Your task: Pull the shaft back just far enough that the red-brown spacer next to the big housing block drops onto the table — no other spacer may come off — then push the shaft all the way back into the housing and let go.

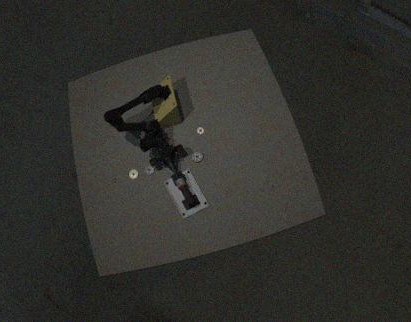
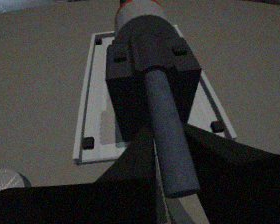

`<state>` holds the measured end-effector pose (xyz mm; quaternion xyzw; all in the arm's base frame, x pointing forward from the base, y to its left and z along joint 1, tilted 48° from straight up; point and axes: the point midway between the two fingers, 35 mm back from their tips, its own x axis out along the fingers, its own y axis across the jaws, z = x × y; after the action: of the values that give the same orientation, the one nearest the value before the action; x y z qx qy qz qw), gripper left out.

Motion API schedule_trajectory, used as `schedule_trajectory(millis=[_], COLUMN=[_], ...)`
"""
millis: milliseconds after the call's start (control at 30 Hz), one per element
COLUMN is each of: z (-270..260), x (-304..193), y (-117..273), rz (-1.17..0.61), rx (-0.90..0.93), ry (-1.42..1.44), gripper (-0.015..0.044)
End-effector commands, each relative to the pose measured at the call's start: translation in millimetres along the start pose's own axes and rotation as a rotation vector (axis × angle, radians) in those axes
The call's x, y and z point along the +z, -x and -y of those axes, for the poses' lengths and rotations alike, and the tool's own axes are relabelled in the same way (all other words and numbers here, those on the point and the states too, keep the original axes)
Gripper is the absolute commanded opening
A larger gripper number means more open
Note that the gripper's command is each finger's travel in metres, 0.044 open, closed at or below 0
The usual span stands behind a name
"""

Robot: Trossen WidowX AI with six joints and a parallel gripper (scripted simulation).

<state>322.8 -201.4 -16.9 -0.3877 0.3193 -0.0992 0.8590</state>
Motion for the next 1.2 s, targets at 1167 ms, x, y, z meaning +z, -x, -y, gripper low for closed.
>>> schedule_trajectory(millis=[1167], z=[-1.1], x=[-3.7], y=[6.1], rz=[-0.003], rx=[0.001], ry=[0.005], gripper=[0.0000])
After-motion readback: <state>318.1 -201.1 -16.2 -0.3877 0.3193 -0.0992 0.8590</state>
